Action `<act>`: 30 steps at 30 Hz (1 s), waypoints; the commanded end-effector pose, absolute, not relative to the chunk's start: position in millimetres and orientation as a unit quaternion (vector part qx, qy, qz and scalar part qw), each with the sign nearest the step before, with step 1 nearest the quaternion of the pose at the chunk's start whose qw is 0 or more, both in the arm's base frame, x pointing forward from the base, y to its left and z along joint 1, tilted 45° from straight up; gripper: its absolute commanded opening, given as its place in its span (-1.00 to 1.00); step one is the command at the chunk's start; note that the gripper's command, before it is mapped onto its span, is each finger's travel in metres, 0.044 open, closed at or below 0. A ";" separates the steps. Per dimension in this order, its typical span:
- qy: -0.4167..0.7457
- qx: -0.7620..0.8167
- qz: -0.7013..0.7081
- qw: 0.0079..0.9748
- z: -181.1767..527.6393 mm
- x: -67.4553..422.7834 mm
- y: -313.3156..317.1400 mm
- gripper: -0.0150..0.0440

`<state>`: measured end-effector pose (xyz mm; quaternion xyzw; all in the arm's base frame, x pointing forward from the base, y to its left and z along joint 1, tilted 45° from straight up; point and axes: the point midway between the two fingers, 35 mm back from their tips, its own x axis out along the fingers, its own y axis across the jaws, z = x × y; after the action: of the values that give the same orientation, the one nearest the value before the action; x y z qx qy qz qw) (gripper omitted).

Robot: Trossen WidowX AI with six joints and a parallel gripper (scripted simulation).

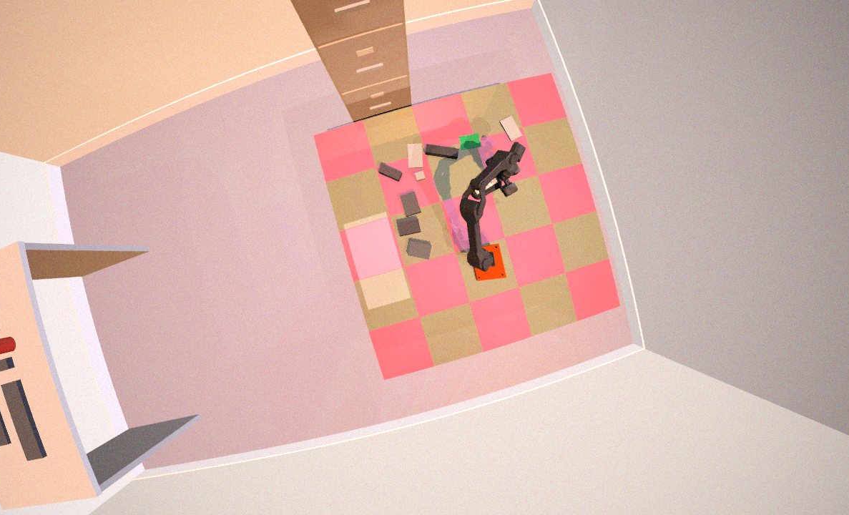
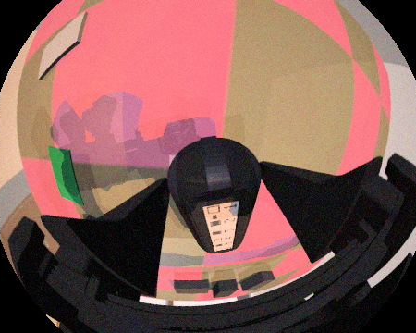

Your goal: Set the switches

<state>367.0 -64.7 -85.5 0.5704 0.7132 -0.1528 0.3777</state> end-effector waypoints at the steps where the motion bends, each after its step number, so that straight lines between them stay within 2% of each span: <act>1: 0.711 0.571 -0.152 0.381 -78.4 367.6 -67.8 0.65; 30: 0.711 0.571 -0.152 0.381 -55.7 363.4 -71.8 0.65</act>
<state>363.6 -71.0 -61.9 0.5707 0.7121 -0.1535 0.3790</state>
